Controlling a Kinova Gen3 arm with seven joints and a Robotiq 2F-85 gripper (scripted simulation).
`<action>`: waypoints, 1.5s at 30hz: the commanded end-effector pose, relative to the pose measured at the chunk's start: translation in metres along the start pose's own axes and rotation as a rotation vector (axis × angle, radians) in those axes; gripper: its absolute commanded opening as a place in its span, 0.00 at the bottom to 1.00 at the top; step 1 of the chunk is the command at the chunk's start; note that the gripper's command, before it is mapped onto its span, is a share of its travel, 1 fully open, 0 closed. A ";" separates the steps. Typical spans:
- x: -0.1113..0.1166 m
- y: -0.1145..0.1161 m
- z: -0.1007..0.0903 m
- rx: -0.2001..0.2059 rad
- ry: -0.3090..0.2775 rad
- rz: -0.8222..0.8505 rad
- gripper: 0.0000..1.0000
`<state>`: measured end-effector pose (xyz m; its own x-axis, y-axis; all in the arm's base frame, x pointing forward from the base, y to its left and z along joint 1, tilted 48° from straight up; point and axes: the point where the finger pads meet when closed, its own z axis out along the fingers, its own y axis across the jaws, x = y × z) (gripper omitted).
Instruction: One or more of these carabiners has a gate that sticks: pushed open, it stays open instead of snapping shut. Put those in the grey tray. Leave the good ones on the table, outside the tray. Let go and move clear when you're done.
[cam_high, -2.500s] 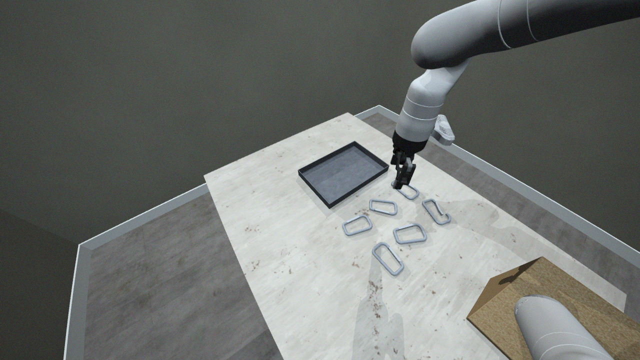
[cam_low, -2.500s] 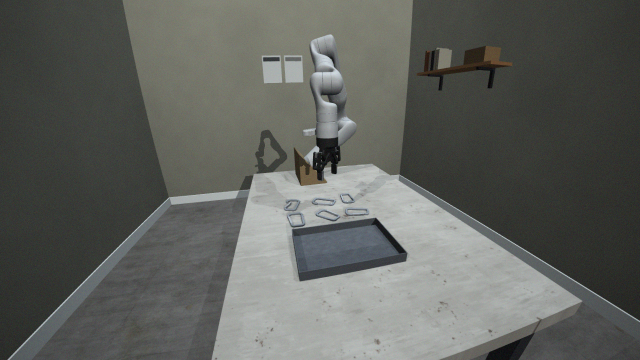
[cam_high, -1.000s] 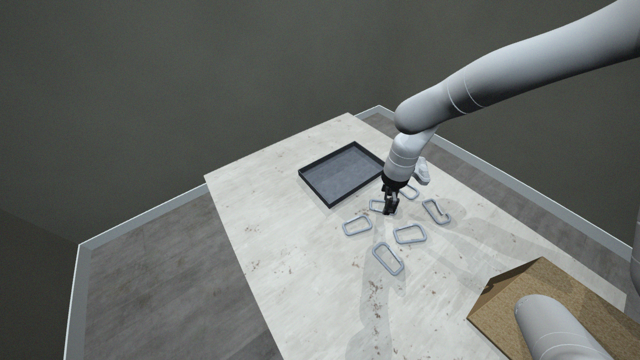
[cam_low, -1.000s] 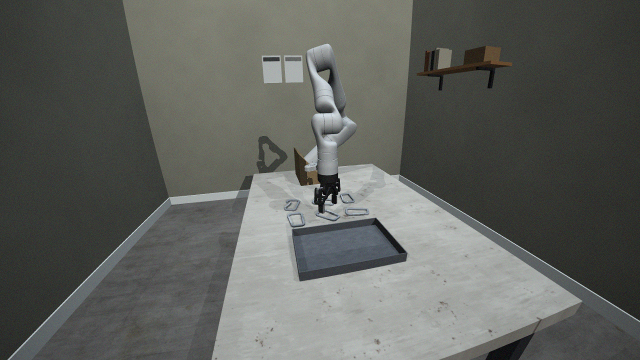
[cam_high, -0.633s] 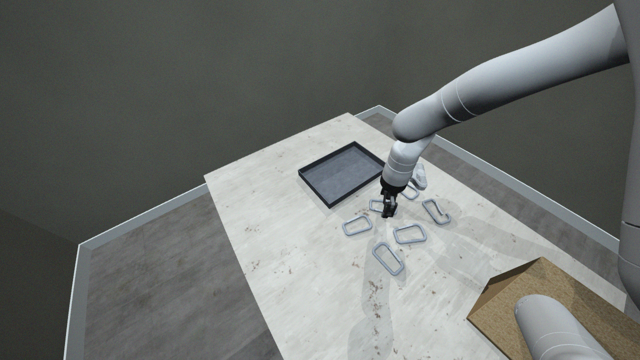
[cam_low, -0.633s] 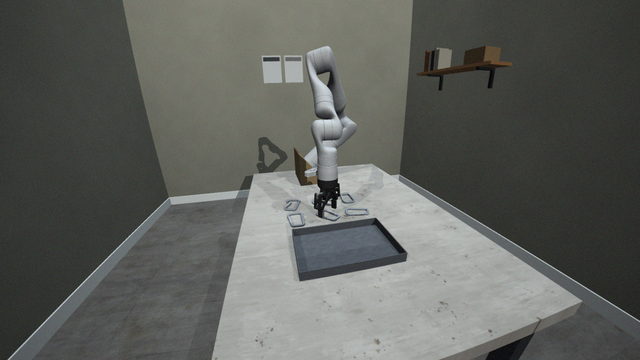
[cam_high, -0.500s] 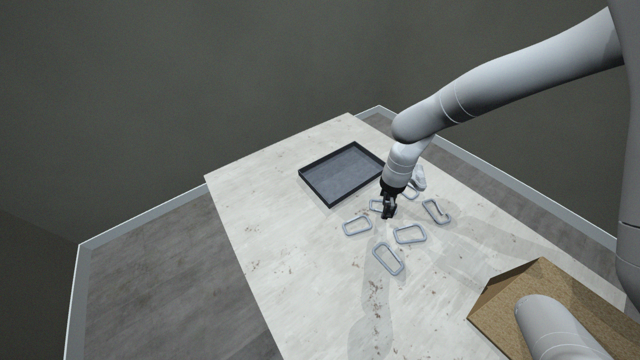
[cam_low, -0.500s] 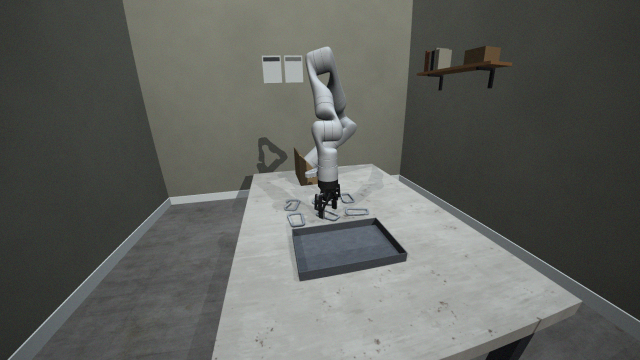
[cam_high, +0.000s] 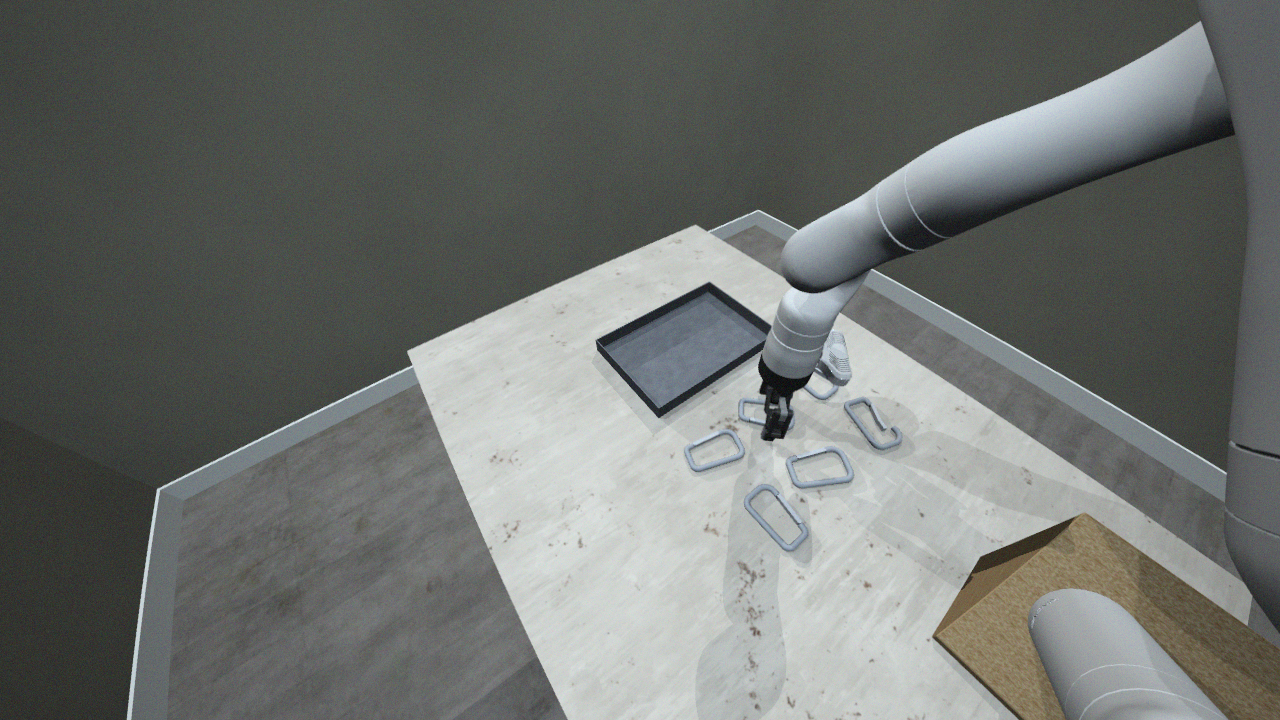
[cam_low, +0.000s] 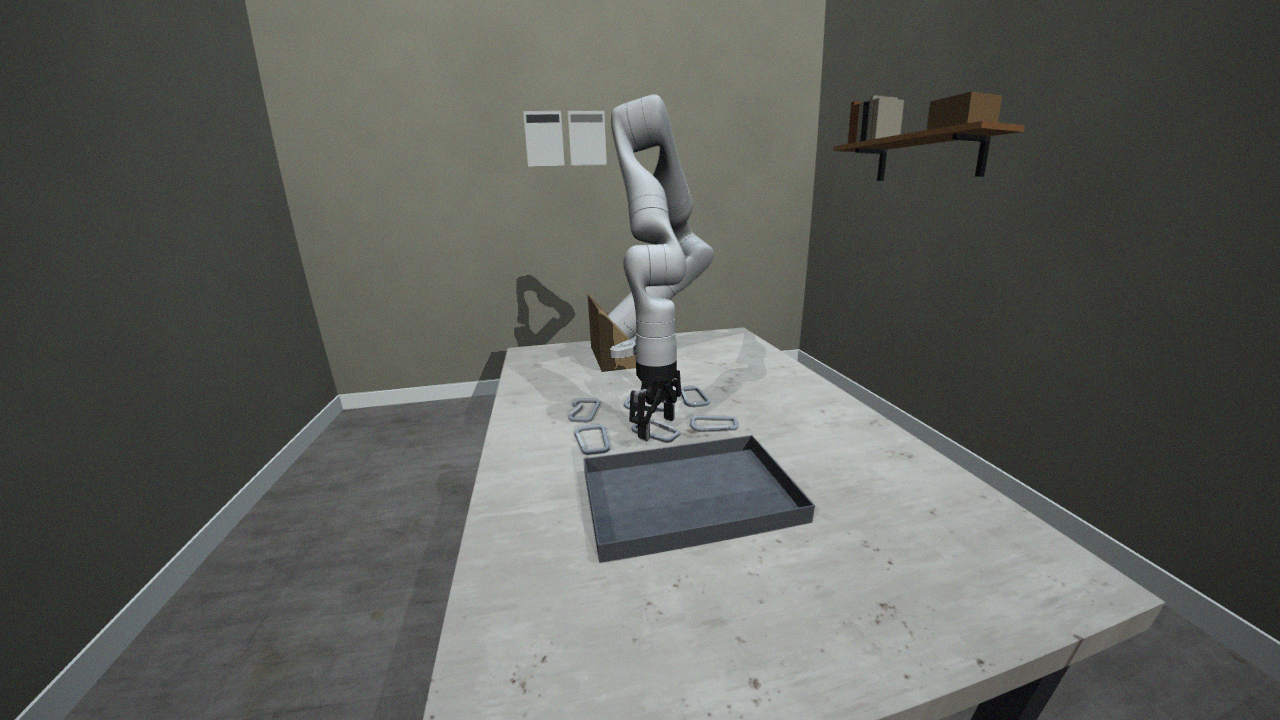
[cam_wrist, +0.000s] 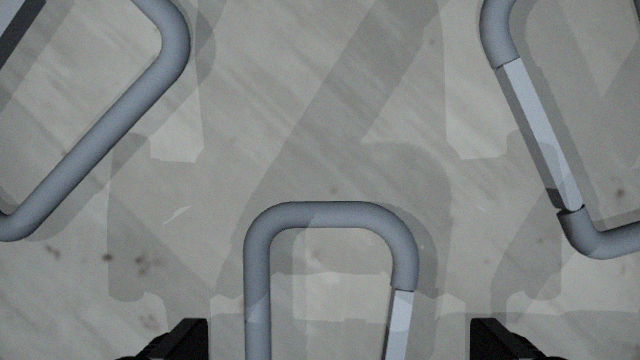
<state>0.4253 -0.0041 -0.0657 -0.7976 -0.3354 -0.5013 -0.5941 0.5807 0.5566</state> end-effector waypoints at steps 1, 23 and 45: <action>0.000 0.000 -0.001 0.001 0.000 0.000 1.00; 0.000 0.000 -0.001 0.001 0.000 0.000 0.75; -0.001 -0.001 -0.003 0.005 -0.001 0.000 0.75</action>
<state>0.4260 -0.0062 -0.0643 -0.7975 -0.3347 -0.5019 -0.5937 0.5831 0.5545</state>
